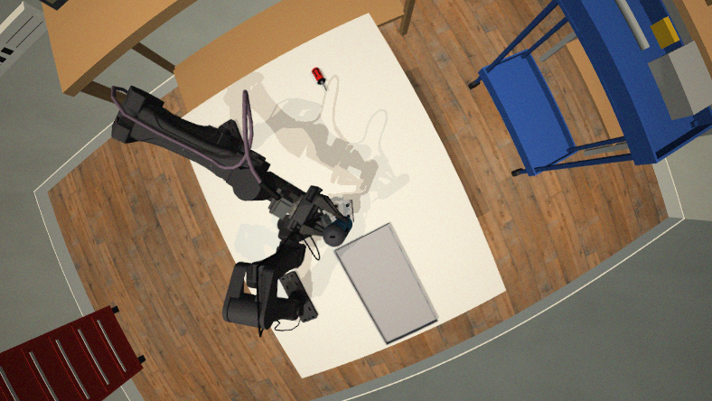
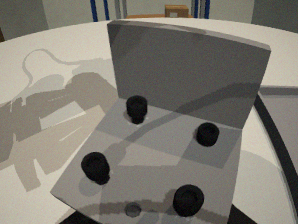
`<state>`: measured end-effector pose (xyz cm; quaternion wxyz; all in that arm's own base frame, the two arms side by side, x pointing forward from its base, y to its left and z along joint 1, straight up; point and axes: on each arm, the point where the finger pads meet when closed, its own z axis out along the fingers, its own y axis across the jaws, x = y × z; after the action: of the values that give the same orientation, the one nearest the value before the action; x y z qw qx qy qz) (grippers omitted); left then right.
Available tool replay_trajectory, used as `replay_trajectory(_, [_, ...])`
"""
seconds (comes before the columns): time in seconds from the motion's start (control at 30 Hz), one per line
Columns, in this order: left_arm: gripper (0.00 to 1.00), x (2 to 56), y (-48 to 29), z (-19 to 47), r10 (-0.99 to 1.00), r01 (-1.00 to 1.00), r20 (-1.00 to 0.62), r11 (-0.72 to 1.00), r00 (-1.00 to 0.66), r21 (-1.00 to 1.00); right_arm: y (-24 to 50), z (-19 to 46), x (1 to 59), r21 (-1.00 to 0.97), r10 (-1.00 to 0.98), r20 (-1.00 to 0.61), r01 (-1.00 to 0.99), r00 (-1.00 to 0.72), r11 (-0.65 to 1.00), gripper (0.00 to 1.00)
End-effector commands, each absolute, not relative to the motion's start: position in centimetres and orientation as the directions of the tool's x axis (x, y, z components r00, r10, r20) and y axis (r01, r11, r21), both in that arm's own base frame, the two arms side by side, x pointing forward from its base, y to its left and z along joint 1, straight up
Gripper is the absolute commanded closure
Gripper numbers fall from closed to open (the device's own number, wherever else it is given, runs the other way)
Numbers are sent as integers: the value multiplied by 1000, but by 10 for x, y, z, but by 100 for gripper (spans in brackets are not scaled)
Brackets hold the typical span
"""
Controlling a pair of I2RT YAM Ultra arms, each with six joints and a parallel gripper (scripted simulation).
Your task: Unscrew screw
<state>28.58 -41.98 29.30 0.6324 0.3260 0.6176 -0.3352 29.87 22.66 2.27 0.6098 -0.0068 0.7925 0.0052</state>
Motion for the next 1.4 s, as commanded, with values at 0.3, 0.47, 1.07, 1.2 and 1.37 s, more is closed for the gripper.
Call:
replay_trajectory(0.3, [58,281,-413,335,-143,827,-986,562,87,-8,228,28,300,19,15,-970,-15,-244,1000,41])
replay_trajectory(0.47, [58,281,-414,339,-149,827,-985,562,91,-9,228,28,300,19,15,-970,-15,-244,1000,41])
replay_trajectory(1.07, [58,280,-414,336,-143,827,-986,562,86,-9,228,28,300,19,15,-970,-15,-244,1000,41])
replay_trajectory(1.2, [58,280,-414,332,-135,827,-988,562,81,-9,228,28,300,19,15,-970,-15,-244,1000,41])
replay_trajectory(1.37, [58,279,-414,329,-130,827,-989,562,77,-9,228,28,300,19,15,-970,-15,-244,1000,41])
